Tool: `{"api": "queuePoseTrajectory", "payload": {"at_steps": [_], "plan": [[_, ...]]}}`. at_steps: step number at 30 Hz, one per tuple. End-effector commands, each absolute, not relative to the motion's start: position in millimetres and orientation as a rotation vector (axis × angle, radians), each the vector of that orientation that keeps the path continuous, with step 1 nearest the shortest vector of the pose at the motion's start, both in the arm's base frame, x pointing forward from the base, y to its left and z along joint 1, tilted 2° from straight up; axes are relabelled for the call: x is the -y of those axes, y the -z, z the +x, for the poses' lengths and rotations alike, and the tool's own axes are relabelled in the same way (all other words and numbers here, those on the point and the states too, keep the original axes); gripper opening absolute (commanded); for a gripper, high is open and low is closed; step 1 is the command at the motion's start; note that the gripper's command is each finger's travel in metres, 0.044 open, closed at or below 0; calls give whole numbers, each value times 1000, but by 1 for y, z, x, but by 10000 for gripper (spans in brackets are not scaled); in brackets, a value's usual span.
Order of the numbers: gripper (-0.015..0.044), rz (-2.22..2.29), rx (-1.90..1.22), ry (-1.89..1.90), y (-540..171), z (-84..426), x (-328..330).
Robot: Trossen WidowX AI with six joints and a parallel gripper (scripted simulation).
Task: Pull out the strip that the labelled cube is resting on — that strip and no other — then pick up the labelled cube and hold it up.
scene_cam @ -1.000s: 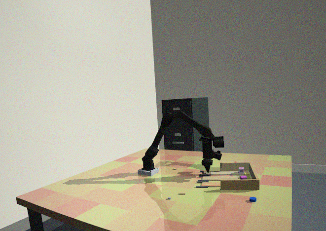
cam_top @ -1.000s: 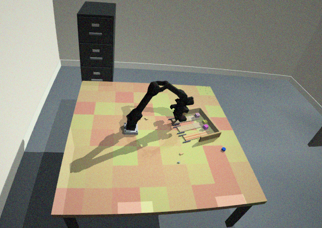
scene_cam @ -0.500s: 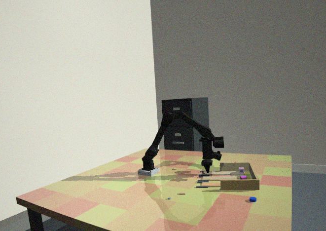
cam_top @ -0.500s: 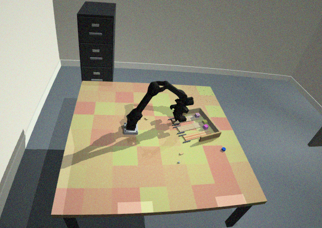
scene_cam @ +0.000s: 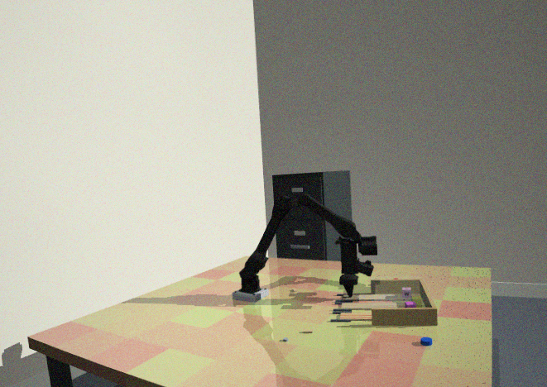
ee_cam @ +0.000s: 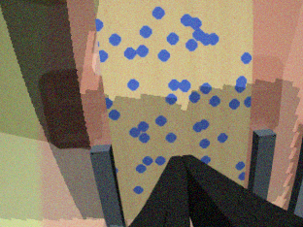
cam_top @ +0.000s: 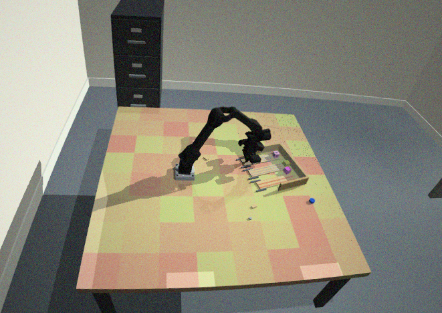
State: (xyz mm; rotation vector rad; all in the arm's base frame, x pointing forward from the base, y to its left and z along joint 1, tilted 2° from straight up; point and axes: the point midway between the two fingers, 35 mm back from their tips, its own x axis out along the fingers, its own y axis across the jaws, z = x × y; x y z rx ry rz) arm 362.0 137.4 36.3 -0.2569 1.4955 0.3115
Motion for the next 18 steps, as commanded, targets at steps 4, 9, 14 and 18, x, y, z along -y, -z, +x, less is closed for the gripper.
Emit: {"api": "queuePoseTrajectory", "payload": {"at_steps": [4,9,14,18], "plan": [[0,-261,-1494,-310,-35,362,-137],[0,-261,-1494,-310,-34,362,-137],[0,-261,-1494,-310,-34,362,-137],[0,-261,-1494,-310,-33,363,-137]]}}
